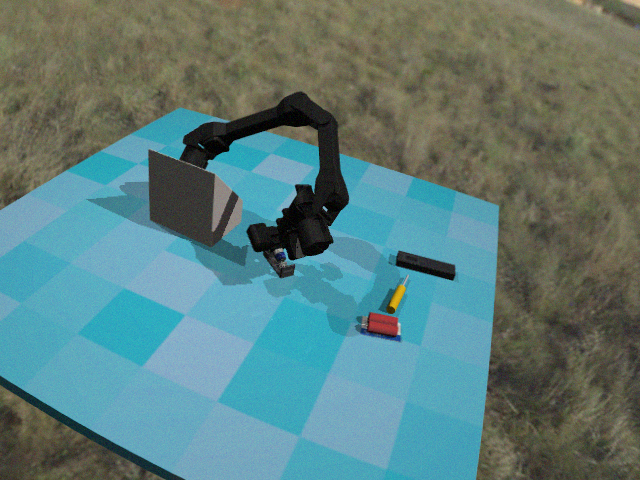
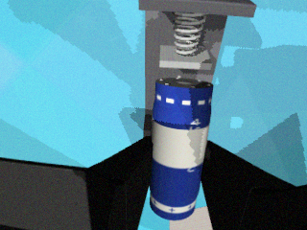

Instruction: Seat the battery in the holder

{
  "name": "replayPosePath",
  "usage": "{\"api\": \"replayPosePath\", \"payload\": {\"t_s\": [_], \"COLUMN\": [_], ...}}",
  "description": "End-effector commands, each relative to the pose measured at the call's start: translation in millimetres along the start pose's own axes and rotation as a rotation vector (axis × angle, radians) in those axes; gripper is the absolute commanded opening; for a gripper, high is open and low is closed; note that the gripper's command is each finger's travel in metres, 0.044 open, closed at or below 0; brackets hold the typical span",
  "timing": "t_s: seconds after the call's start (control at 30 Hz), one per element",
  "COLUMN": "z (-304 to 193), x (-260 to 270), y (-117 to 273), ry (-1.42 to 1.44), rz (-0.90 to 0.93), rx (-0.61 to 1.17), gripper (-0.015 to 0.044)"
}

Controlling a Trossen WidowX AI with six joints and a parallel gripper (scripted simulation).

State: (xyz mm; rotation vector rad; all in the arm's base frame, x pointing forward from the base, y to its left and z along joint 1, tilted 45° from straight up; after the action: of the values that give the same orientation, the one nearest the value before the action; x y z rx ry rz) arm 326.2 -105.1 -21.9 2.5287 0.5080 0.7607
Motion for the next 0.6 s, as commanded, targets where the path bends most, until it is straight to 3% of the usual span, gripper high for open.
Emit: {"api": "replayPosePath", "payload": {"t_s": [0.0,0.57], "z": [4.7,14.8], "x": [1.6,3.7], "y": [-0.3,-4.1], "ry": [0.006,0.008], "rz": [-0.010,-0.022], "rx": [0.022,0.091], "gripper": [0.0084,0.0084]}}
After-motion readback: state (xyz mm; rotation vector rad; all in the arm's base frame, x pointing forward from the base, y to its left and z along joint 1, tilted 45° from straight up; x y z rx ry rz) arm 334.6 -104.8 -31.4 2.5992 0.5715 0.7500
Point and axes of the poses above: the point midway between the two fingers, 35 mm back from their tips, its own y axis back along the fingers, its own x axis across the jaws, z = x × y, the point moved 9 cm from there along y, back along the fingers, and after that the axes turned 12 degrees about -y, right-handed, at the moved point
